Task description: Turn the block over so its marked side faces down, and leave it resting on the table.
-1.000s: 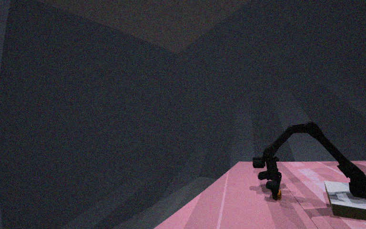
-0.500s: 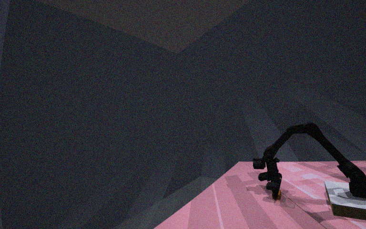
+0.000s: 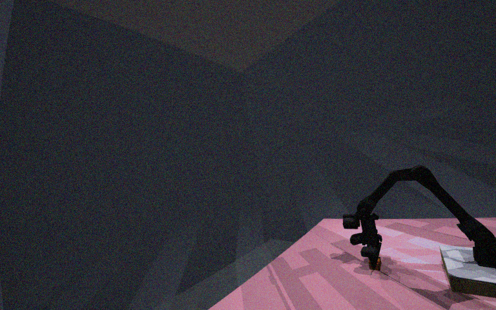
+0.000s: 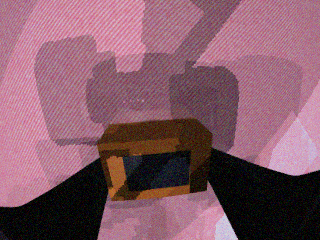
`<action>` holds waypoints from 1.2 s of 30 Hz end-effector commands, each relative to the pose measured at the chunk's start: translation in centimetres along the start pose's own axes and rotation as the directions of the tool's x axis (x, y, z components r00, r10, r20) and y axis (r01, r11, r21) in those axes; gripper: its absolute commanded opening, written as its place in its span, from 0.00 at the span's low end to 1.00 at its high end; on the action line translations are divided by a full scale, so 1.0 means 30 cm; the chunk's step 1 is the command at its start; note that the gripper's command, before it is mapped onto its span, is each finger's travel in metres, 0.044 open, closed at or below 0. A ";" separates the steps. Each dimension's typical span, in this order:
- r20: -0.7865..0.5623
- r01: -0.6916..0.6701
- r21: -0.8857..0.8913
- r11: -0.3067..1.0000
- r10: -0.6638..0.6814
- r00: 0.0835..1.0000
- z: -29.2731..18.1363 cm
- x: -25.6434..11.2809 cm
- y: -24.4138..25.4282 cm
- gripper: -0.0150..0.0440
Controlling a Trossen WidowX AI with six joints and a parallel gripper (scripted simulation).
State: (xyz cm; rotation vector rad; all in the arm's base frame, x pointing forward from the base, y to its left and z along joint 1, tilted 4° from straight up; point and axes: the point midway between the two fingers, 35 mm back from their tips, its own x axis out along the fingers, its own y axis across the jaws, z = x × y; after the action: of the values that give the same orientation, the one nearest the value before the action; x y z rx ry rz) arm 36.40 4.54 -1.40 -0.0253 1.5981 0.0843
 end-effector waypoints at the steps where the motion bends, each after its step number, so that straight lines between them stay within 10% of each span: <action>1: 0.001 -0.003 0.006 1.000 0.003 1.000 0.001 -0.016 0.002 0.41; 5: 0.001 -0.003 0.006 1.000 0.003 1.000 0.001 -0.096 0.001 0.25; 36: 0.382 0.000 0.005 1.000 -0.002 0.924 0.004 -0.064 0.002 0.25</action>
State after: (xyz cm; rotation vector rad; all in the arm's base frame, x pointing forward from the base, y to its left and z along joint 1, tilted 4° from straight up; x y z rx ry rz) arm 36.60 4.59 0.36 -0.0113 1.2625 0.0866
